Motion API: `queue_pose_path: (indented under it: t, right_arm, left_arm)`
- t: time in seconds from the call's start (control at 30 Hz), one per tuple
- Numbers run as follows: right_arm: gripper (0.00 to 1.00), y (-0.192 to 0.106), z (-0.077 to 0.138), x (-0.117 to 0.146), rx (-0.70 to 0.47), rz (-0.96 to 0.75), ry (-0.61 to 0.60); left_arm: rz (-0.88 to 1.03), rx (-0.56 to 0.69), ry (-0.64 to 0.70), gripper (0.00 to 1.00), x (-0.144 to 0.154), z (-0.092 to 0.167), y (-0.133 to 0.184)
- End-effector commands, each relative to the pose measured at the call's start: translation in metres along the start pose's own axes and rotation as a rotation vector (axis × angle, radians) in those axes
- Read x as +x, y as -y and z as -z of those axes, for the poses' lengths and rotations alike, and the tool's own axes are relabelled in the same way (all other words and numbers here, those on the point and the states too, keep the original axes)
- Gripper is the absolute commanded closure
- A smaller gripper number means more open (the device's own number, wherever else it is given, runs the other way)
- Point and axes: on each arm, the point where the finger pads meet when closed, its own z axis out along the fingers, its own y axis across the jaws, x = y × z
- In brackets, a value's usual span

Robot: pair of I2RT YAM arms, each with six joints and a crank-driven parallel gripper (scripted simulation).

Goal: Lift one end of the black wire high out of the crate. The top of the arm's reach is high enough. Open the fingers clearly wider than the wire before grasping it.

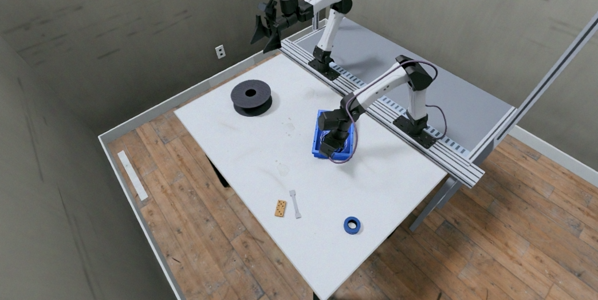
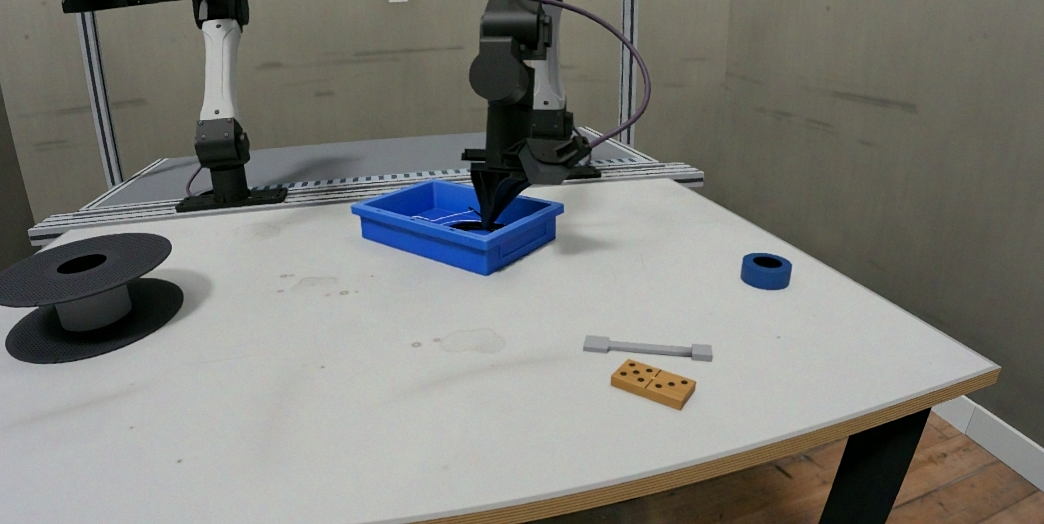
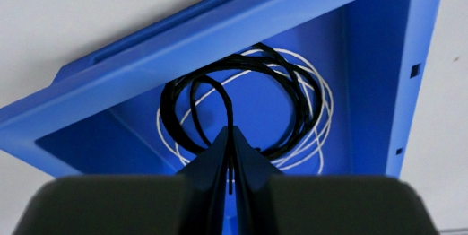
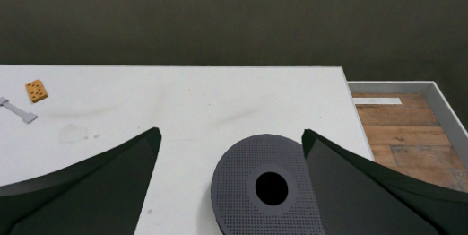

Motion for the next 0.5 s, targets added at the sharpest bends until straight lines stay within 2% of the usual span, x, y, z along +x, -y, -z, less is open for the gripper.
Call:
queue_pose_path:
  t: [0.0, 0.47]
  right_arm:
    - [0.0, 0.003, 0.004, -0.015, 0.002, 0.01, 0.055]
    - [0.0, 0.003, 0.004, -0.015, 0.002, 0.01, 0.055]
  left_arm:
    - [-0.005, 0.021, 0.019, 1.0, -0.005, 0.012, 0.008]
    - [-0.005, 0.021, 0.019, 1.0, -0.014, 0.042, 0.016]
